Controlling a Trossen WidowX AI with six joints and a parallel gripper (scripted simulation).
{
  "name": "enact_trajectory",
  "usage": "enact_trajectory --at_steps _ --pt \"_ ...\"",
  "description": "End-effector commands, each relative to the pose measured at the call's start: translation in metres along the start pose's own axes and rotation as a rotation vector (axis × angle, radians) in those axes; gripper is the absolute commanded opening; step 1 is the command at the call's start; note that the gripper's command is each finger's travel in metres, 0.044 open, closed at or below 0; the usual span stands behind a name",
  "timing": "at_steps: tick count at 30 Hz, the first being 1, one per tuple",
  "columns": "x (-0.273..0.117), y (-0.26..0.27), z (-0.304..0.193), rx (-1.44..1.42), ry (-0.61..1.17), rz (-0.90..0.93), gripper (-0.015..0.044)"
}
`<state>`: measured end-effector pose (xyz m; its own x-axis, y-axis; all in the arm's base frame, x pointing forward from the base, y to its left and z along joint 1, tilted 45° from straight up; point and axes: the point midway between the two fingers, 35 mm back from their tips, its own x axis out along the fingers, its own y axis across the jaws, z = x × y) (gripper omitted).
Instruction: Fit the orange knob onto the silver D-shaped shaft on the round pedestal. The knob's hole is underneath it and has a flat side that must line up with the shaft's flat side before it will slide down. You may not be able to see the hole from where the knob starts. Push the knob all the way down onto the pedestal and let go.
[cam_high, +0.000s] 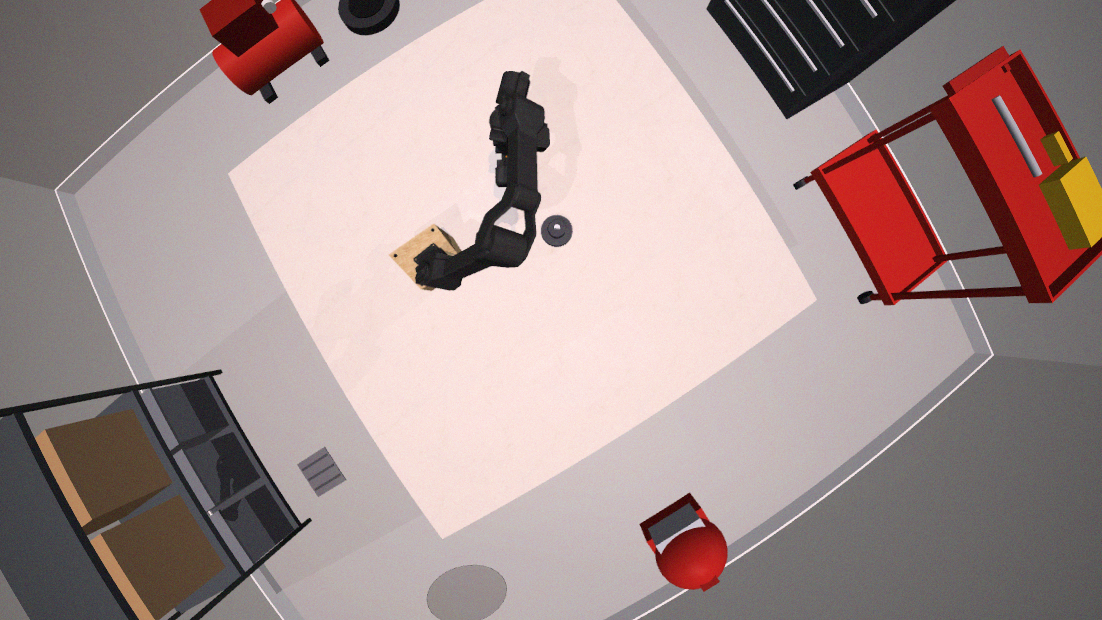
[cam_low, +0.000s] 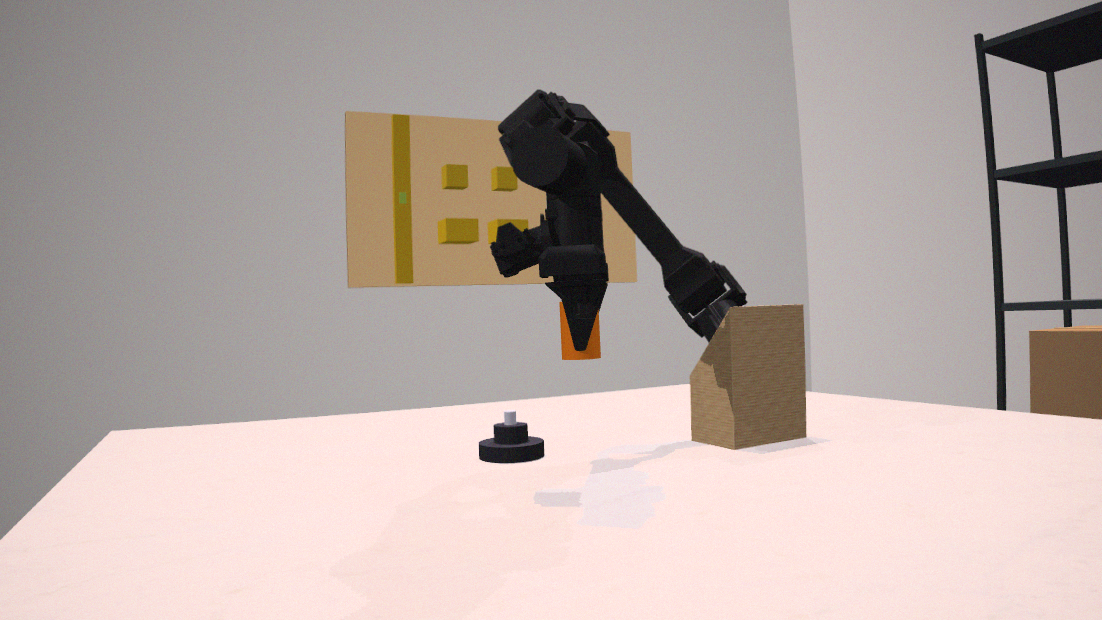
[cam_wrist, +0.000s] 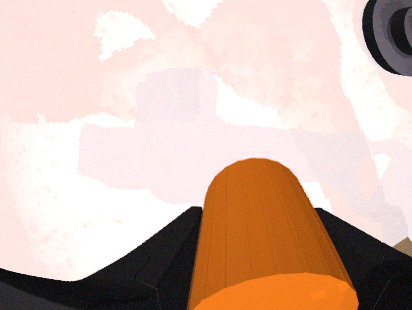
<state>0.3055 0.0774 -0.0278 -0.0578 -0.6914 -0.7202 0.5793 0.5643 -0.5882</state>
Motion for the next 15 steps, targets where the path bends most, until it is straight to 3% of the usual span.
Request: enact_trajectory --at_steps 1,15 --pt "0.000 -0.008 0.011 0.002 -0.006 0.010 0.0000" --pt "0.009 -0.040 0.043 -0.001 -0.003 0.021 0.0000"
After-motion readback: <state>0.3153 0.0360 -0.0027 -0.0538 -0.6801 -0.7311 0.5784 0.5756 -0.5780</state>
